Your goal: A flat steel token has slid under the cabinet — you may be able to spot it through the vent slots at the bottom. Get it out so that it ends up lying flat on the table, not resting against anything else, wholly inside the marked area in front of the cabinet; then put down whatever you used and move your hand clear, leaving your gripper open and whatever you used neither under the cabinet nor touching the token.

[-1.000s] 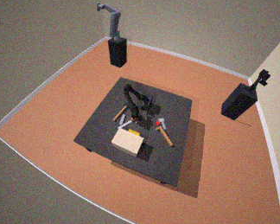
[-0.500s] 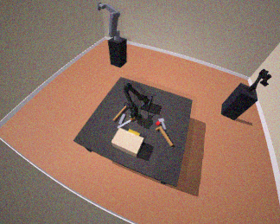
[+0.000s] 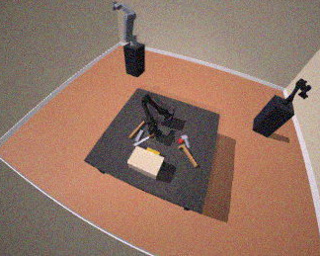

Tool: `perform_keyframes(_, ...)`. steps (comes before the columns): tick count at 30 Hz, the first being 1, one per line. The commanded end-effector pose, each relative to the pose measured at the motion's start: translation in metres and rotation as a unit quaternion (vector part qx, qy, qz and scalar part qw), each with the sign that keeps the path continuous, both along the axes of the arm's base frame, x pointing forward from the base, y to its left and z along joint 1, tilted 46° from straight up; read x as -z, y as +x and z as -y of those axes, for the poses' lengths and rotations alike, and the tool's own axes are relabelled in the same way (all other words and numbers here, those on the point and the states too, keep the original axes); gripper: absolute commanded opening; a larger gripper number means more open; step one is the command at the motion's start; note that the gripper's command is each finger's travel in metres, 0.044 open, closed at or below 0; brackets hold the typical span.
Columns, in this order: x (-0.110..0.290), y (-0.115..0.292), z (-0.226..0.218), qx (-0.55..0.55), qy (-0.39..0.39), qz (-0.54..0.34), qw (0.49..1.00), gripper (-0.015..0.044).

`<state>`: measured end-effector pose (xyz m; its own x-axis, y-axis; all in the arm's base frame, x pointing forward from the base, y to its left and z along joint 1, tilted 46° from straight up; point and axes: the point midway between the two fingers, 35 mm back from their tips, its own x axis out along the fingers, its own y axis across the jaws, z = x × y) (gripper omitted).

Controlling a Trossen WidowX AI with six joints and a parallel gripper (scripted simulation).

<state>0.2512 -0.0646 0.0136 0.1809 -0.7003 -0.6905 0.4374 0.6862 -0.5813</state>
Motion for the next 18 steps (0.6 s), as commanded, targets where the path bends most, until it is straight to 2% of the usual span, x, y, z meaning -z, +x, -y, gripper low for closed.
perform_keyframes(1, -0.0039, 0.0, 0.0026, 0.003, 0.0, 0.007, 1.0, 0.0)
perform_keyframes(18, -0.0099, -0.0055, 0.01, 0.003, 0.0, 0.006, 1.0, 0.0)
